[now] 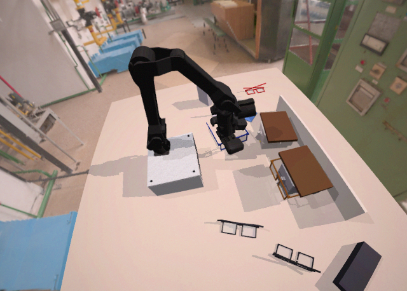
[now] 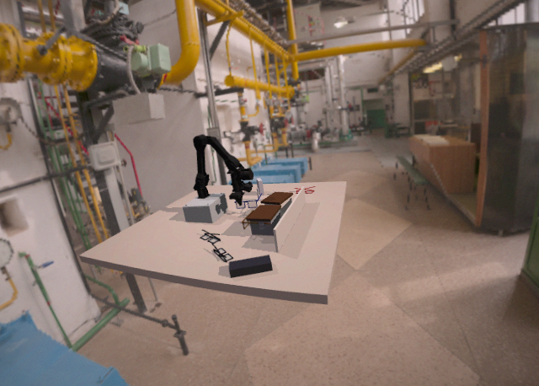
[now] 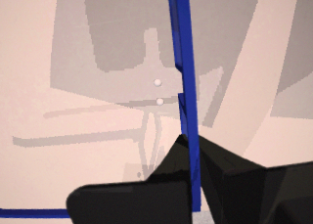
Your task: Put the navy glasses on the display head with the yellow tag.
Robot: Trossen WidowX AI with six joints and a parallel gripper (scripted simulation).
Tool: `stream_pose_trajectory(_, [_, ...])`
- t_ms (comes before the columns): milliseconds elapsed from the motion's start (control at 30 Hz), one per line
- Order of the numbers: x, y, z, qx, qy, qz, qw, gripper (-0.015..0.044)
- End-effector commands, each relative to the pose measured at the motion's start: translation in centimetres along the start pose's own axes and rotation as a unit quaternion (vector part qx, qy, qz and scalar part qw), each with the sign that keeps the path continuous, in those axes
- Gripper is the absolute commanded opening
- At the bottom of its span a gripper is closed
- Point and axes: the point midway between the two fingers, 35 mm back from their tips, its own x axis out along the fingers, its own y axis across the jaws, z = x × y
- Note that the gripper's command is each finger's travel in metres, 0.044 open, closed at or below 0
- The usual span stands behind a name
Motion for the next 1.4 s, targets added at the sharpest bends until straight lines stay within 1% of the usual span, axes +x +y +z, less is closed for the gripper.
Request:
stream_pose_trajectory(0, [0.7, 0.0, -0.2, -0.003, 0.004, -0.001, 1.000, 0.0000])
stream_pose_trajectory(1367, [4.1, 0.1, -0.7, -0.003, 0.005, -0.001, 1.000, 0.0000])
